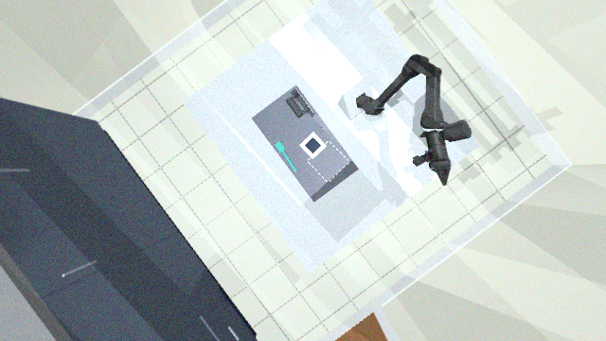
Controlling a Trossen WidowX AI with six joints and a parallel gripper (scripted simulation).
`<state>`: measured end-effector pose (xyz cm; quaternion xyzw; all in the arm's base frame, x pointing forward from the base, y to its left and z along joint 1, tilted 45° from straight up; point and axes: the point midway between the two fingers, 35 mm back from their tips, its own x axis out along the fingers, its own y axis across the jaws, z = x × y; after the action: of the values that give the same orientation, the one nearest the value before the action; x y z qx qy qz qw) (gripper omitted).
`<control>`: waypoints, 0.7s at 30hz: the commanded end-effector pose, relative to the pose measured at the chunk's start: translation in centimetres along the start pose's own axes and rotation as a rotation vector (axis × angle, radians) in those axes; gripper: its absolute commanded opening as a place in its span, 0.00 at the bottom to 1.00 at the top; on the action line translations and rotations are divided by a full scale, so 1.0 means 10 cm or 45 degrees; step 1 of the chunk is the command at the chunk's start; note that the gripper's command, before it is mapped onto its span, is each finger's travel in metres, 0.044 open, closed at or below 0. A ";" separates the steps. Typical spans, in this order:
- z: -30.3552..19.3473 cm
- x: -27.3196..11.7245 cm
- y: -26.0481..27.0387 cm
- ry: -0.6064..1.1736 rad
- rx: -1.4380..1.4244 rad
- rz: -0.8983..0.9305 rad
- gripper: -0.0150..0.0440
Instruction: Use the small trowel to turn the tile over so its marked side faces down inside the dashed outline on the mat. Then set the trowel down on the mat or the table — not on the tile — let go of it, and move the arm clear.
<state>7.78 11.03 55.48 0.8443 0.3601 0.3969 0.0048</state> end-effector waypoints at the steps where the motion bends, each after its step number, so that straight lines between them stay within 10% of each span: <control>1: 0.01 0.00 0.00 -0.003 -0.004 0.001 0.89; 11: 0.41 0.21 0.04 -0.193 -0.172 0.038 0.44; 21: 1.17 0.51 0.21 -0.522 -0.361 0.039 0.42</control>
<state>16.55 15.10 52.49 0.8971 0.2895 0.2963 0.1537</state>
